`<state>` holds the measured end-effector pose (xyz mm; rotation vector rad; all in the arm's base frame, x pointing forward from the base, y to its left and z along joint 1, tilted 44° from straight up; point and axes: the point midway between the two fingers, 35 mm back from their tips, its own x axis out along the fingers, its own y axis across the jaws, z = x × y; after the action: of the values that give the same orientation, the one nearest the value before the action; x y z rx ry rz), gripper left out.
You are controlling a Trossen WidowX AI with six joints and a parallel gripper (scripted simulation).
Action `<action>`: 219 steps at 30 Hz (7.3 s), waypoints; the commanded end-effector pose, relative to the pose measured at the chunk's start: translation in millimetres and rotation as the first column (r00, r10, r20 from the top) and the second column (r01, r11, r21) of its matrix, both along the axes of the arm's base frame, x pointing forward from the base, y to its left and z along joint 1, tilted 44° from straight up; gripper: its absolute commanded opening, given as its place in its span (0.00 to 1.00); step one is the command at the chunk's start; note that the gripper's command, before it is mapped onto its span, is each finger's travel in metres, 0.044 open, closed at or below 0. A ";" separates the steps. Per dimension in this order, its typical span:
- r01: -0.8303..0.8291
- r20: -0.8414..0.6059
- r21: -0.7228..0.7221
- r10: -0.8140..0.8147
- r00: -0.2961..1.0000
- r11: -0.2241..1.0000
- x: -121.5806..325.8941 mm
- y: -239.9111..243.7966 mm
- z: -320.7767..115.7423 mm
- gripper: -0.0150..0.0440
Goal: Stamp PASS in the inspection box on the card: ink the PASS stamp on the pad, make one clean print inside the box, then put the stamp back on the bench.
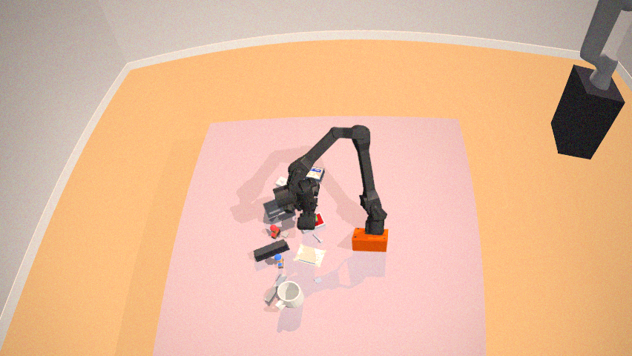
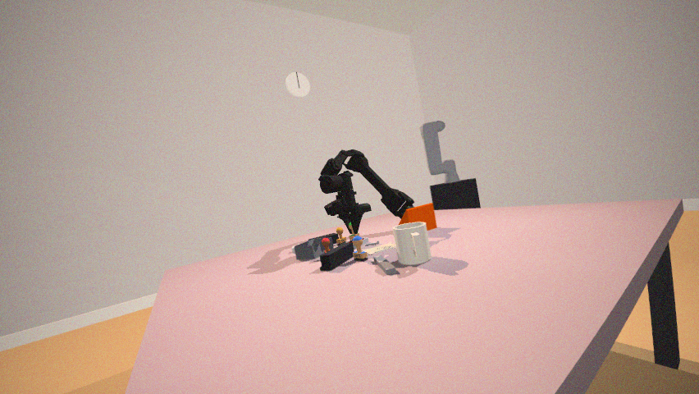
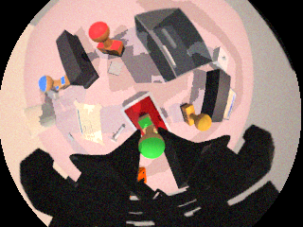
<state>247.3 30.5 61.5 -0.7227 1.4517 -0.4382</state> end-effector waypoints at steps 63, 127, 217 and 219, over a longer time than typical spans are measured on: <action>0.327 0.304 0.122 -0.349 0.886 0.937 -33.8 130.5 -50.3 0.25; 0.356 0.338 0.138 -0.382 0.860 0.924 -34.6 115.7 -88.2 0.25; 0.354 0.342 0.136 -0.379 0.860 0.925 -32.3 90.5 -113.0 0.25; 0.354 0.342 0.136 -0.379 0.860 0.925 -32.3 90.5 -113.0 0.25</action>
<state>214.0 121.8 -50.9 -0.2756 1.2442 -0.7746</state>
